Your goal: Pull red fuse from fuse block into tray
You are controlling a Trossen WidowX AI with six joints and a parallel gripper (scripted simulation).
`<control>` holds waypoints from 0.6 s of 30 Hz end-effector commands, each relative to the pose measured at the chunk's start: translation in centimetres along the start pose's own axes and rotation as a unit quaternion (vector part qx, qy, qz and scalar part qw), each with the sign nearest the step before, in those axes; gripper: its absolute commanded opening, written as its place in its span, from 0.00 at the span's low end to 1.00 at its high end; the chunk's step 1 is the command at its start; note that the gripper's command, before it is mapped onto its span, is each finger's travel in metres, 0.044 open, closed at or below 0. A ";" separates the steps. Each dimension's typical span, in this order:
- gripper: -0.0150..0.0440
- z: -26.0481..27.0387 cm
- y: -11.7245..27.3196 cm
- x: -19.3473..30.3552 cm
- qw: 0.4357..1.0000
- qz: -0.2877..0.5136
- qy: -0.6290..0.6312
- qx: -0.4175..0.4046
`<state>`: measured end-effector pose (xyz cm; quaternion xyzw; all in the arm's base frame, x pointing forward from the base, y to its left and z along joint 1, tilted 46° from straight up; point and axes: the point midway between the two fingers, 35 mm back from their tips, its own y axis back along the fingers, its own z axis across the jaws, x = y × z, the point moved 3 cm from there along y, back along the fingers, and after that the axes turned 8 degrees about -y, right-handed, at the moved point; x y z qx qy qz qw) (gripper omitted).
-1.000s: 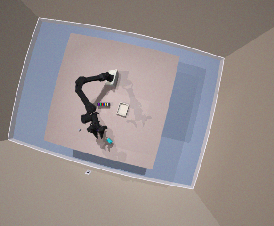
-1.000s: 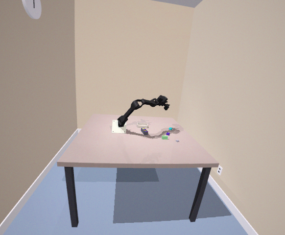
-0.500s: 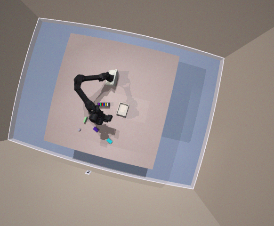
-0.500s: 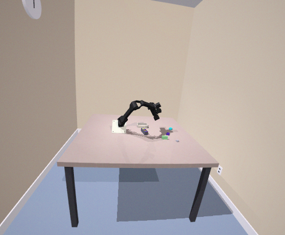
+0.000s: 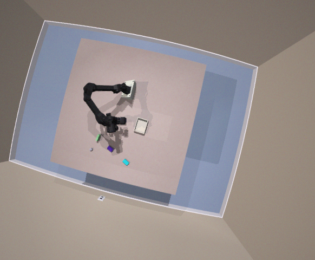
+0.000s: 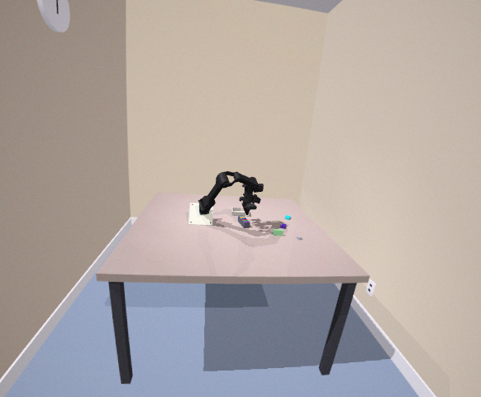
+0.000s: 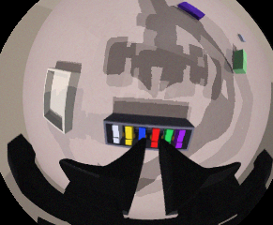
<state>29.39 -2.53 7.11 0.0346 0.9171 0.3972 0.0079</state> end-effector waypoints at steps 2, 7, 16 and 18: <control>0.37 -0.8 0.2 1.1 1.000 0.014 0.008 0.018; 0.37 -0.6 0.1 1.2 1.000 0.014 0.008 0.018; 0.37 -0.6 -0.8 1.2 1.000 0.014 0.008 0.018; 0.37 -0.6 -1.0 1.2 1.000 0.014 0.008 0.018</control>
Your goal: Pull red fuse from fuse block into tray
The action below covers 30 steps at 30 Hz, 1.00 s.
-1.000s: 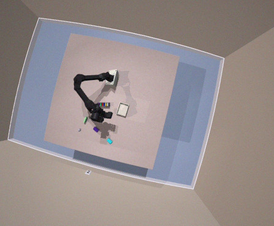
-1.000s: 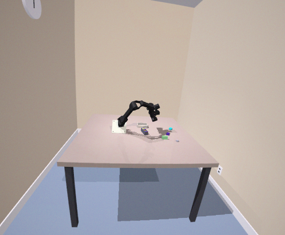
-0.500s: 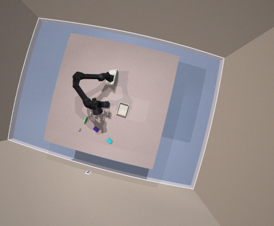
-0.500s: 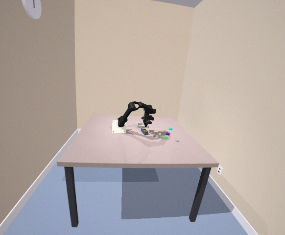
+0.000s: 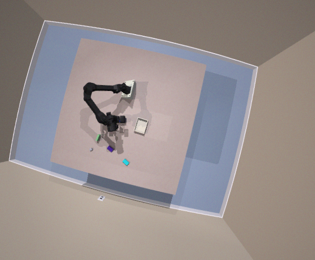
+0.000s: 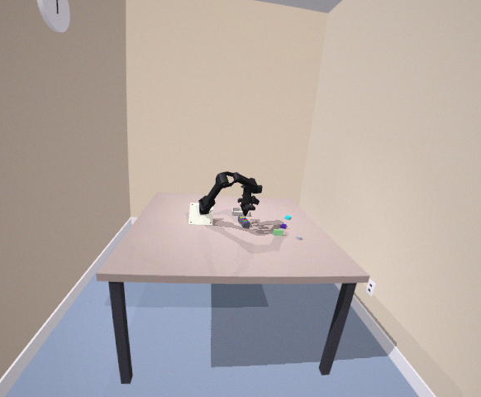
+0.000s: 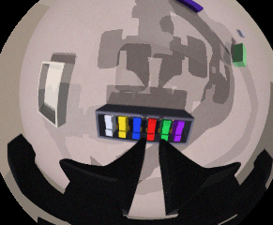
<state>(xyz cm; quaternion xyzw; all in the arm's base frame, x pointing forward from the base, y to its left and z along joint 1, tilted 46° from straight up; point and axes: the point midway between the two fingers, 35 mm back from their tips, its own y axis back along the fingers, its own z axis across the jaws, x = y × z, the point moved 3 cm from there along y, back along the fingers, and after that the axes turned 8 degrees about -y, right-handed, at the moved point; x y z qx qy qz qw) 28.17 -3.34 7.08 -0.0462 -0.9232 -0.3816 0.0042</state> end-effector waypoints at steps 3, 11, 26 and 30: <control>0.37 0.0 -0.6 0.0 1.000 -0.002 0.002 0.001; 0.37 0.0 -1.4 0.0 1.000 -0.002 0.002 0.001; 0.37 0.0 -2.3 0.1 1.000 -0.002 0.002 0.002; 0.37 0.0 -2.6 0.1 1.000 -0.002 0.002 0.002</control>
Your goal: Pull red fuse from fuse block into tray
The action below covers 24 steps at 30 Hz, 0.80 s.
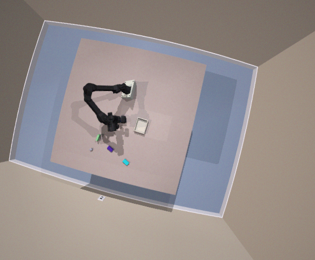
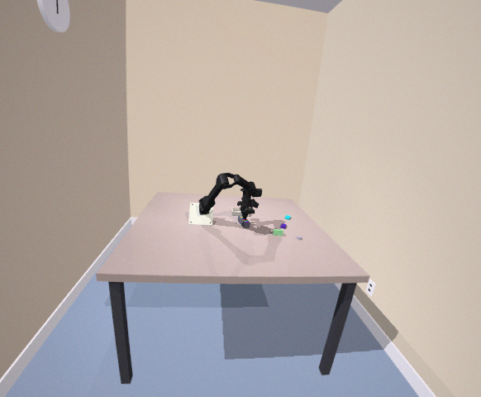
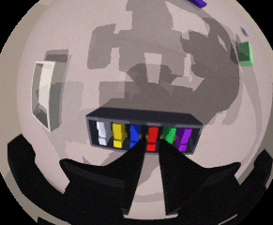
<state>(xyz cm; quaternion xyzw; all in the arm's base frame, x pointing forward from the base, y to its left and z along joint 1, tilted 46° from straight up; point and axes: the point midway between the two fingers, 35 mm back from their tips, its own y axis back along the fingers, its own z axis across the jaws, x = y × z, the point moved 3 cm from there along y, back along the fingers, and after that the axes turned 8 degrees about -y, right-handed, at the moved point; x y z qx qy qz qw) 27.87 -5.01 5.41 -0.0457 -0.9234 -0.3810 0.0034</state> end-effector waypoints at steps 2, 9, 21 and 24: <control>0.37 0.0 -0.4 0.0 1.000 -0.001 0.003 0.001; 0.37 0.0 -0.9 0.0 1.000 -0.001 0.003 0.002; 0.26 0.0 -0.8 0.0 1.000 0.000 0.000 0.000; 0.25 0.0 -0.8 0.0 1.000 0.000 0.000 0.000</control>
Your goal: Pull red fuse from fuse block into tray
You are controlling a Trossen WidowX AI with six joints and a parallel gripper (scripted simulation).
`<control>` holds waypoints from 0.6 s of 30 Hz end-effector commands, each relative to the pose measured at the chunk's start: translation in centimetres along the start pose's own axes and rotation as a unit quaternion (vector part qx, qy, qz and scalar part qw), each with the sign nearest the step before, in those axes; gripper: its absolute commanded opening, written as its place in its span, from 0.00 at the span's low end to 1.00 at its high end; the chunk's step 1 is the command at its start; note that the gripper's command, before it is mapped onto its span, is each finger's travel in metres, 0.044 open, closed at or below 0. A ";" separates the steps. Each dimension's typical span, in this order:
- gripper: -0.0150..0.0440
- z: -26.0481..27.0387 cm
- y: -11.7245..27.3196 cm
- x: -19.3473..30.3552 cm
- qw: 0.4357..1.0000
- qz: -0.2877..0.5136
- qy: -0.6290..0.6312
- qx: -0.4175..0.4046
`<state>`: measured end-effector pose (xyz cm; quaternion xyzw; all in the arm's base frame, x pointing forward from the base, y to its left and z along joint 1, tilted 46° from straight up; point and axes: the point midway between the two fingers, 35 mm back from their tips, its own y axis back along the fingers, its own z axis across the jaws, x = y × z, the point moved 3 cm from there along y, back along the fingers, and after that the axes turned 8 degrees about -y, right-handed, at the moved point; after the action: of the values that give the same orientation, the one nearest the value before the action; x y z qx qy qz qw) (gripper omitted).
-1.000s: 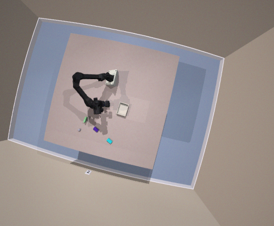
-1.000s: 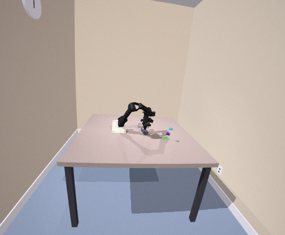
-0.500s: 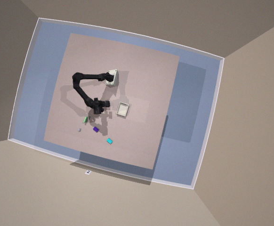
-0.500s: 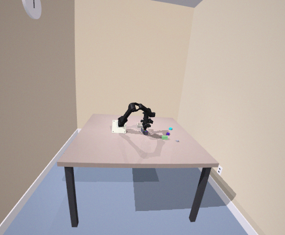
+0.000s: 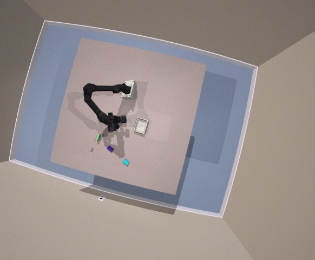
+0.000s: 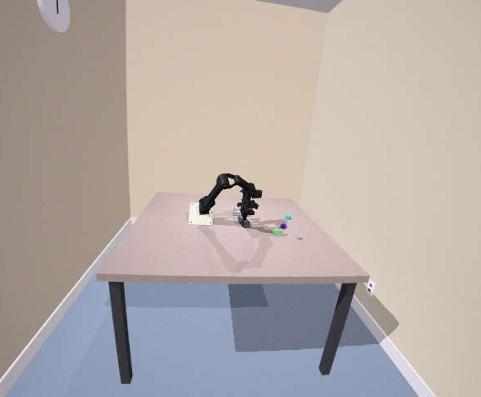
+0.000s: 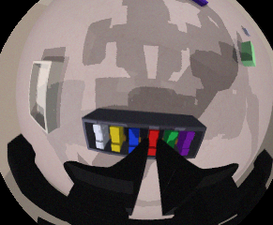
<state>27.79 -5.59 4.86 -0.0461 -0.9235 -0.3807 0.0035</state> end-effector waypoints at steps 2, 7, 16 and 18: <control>0.25 0.0 0.0 0.0 1.000 0.000 0.000 0.000; 0.25 0.0 0.3 0.0 1.000 0.000 0.000 0.000; 0.25 0.0 0.7 -0.1 1.000 0.000 0.000 0.000; 0.25 0.0 0.8 -0.1 1.000 0.000 0.000 0.000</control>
<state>27.80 -5.26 5.18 -0.0470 -0.9237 -0.3801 0.0066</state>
